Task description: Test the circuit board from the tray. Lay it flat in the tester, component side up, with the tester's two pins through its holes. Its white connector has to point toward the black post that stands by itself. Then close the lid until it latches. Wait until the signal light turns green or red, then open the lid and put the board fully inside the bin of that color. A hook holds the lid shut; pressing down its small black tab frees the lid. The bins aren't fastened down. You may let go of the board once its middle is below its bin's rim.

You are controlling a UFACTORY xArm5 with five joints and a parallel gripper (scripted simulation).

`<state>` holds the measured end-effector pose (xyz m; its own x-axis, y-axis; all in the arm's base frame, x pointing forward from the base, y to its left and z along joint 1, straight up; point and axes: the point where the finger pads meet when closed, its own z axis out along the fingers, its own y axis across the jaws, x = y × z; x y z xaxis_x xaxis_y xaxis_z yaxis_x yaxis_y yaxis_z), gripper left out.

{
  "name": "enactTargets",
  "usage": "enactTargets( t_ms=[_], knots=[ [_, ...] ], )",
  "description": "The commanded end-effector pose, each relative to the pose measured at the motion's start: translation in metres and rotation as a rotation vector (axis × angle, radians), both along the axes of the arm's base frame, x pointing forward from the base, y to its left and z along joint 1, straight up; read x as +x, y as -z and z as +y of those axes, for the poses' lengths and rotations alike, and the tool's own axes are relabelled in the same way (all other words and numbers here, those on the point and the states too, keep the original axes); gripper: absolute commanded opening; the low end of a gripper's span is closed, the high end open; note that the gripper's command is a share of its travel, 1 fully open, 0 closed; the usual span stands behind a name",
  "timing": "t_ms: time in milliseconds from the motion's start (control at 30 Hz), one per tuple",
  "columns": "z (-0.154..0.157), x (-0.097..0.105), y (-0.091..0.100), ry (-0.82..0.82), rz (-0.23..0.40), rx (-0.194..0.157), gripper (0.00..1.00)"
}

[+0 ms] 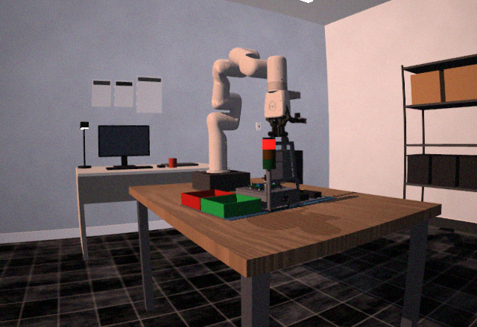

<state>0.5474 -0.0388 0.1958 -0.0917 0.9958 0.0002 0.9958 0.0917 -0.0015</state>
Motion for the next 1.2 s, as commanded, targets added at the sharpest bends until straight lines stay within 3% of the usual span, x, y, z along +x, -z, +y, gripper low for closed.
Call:
enactTargets(
  t_ms=[0, 1067, 1100, 1167],
  knots=[
    [-0.0001, 0.001, -0.002, 0.0, -0.005, 0.0, 0.28],
    [0.0, 0.0009, 0.0005, 0.0, -0.005, 0.0, 0.28],
    [0.0, 0.0009, 0.0005, 0.0, -0.005, 0.0, 0.0],
    [0.0, 0.0009, 0.0005, 0.0, -0.005, 0.0, 0.0]
  ],
)
